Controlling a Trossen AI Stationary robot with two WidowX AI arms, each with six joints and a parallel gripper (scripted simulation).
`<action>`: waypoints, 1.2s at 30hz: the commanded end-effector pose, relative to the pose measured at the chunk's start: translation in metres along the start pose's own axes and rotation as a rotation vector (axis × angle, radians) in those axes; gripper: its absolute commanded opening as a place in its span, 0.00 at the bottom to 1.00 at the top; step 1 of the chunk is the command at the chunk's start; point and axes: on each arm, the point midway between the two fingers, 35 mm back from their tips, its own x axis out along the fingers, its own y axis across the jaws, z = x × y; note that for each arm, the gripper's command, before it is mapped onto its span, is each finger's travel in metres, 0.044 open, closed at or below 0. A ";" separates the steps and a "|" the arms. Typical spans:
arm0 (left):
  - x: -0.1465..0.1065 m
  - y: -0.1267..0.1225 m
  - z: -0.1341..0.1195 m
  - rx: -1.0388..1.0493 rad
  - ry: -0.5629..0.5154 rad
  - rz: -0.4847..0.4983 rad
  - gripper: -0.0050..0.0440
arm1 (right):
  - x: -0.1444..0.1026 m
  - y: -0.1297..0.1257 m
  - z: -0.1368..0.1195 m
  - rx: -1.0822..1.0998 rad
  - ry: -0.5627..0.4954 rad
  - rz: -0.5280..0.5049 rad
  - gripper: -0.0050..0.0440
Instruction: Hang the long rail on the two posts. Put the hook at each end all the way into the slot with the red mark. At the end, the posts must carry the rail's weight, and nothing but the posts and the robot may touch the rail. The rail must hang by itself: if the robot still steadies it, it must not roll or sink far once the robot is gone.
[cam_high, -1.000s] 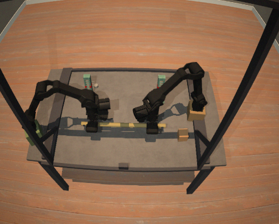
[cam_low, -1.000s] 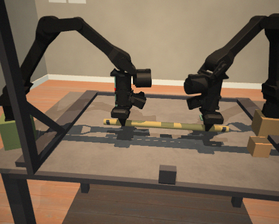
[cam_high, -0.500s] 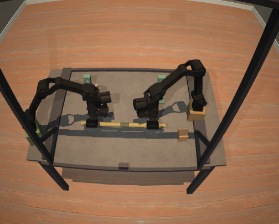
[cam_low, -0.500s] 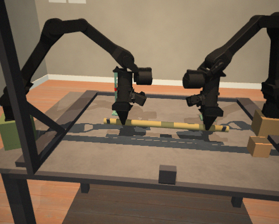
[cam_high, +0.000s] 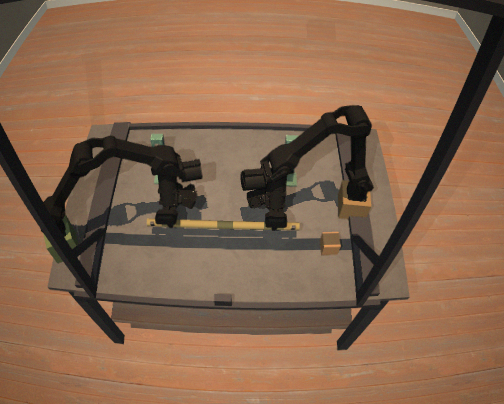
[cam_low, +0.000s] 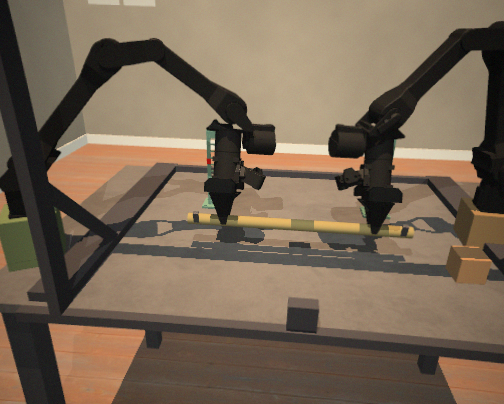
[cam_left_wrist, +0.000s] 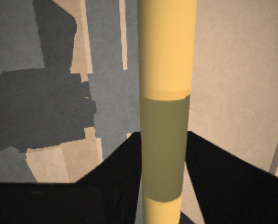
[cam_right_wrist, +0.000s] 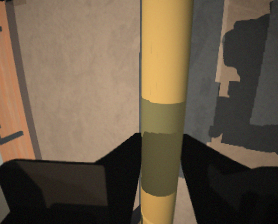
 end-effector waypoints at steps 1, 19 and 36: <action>-0.012 -0.003 0.006 0.016 -0.028 -0.009 0.00 | -0.009 0.004 0.001 -0.011 -0.024 0.024 0.00; 0.001 0.002 0.007 0.016 -0.028 -0.009 0.00 | 0.006 -0.001 0.000 -0.011 -0.024 0.024 0.00; 0.044 0.018 0.010 0.016 -0.030 -0.023 0.00 | 0.041 -0.014 -0.001 -0.011 -0.024 0.024 0.00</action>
